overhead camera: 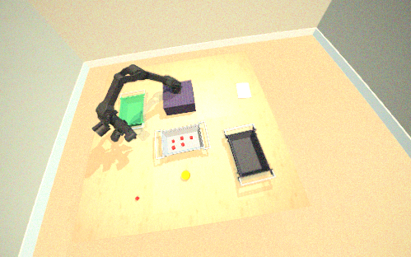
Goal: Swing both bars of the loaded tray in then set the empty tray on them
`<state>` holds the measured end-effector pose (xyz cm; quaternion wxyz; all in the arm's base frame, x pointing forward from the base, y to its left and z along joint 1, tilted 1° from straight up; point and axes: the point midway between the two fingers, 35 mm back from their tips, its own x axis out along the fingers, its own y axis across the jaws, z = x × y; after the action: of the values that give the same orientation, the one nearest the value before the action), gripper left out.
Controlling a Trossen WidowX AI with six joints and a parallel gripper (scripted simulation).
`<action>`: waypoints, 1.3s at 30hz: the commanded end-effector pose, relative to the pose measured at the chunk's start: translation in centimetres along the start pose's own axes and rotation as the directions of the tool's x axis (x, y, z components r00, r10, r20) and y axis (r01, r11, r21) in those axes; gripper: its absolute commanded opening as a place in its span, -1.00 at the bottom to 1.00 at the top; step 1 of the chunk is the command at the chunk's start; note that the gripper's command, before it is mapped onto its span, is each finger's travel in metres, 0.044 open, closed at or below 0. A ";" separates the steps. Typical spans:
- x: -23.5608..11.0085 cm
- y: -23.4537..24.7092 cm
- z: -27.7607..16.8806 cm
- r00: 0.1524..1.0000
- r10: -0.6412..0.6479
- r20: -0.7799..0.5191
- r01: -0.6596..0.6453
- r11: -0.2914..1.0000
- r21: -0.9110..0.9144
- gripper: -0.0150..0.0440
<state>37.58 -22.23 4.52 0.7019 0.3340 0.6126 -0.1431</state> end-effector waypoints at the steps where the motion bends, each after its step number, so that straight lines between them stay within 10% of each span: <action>1: 1.2 4.4 -1.9 0.995 -0.100 -0.017 0.089 0.944 -0.319 -0.21; 9: 3.0 12.2 -6.4 0.962 -0.273 0.027 0.179 0.550 -0.816 -0.21; 27: 8.7 10.6 -6.3 0.962 -0.273 0.027 0.179 0.550 -0.816 -0.21; 39: 6.4 12.2 -7.7 0.962 -0.272 0.026 0.178 0.550 -0.816 -0.21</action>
<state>40.69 -7.89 0.72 0.7184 -0.0982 0.6842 0.0783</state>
